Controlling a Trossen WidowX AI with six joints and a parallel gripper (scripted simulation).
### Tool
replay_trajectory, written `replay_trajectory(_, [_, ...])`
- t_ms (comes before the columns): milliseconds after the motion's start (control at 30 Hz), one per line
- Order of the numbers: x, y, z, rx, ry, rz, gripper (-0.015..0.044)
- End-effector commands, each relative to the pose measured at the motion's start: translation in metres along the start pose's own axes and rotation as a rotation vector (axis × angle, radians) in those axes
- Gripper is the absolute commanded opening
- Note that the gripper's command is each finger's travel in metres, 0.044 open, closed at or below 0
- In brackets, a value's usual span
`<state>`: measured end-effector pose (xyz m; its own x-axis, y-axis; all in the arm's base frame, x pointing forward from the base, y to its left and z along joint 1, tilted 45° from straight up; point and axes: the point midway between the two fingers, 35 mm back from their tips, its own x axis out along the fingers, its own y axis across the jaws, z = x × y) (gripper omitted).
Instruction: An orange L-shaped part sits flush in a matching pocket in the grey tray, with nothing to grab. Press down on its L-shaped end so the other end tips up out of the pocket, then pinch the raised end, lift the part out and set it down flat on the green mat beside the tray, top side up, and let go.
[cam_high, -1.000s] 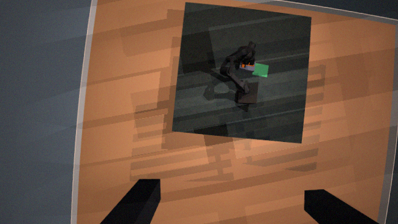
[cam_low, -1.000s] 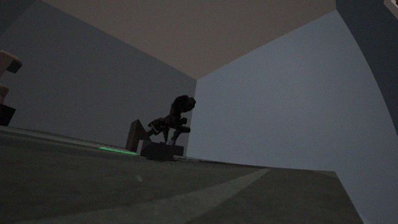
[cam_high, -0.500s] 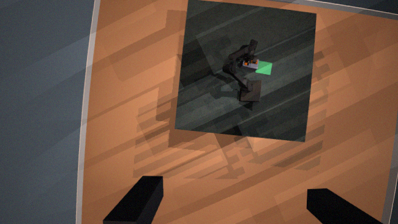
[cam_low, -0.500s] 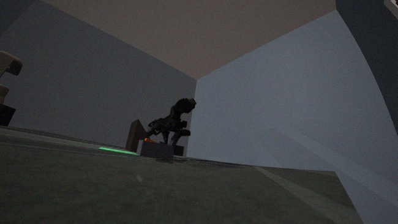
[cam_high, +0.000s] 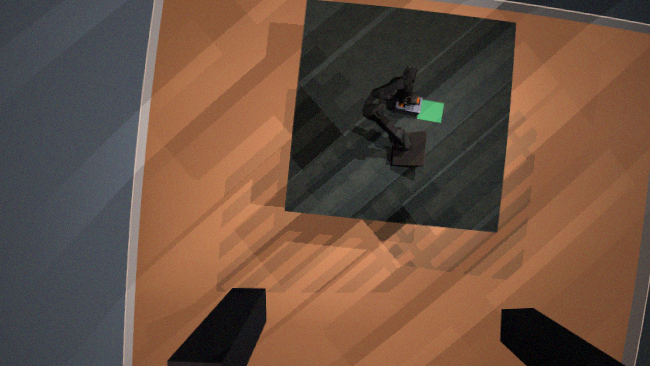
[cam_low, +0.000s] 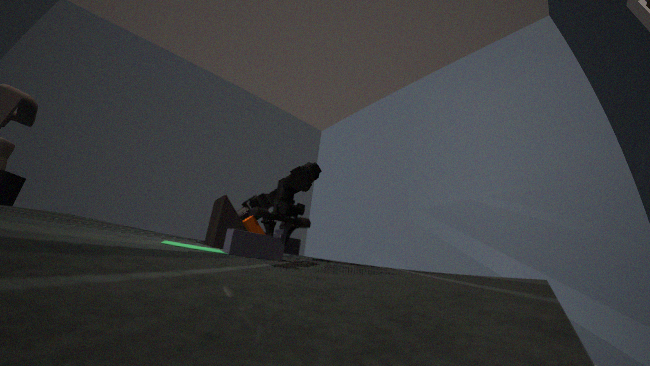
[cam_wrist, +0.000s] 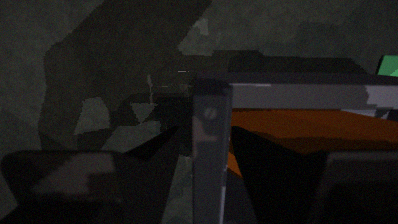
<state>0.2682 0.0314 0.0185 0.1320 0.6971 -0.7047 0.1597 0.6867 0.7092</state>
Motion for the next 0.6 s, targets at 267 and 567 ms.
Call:
replay_trajectory(267, [0.001, 0.000, 0.000, 0.001, 0.001, 0.000, 0.0180])
replay_trajectory(567, [-0.011, 0.009, -0.001, 0.008, 0.006, -0.006, 0.0180])
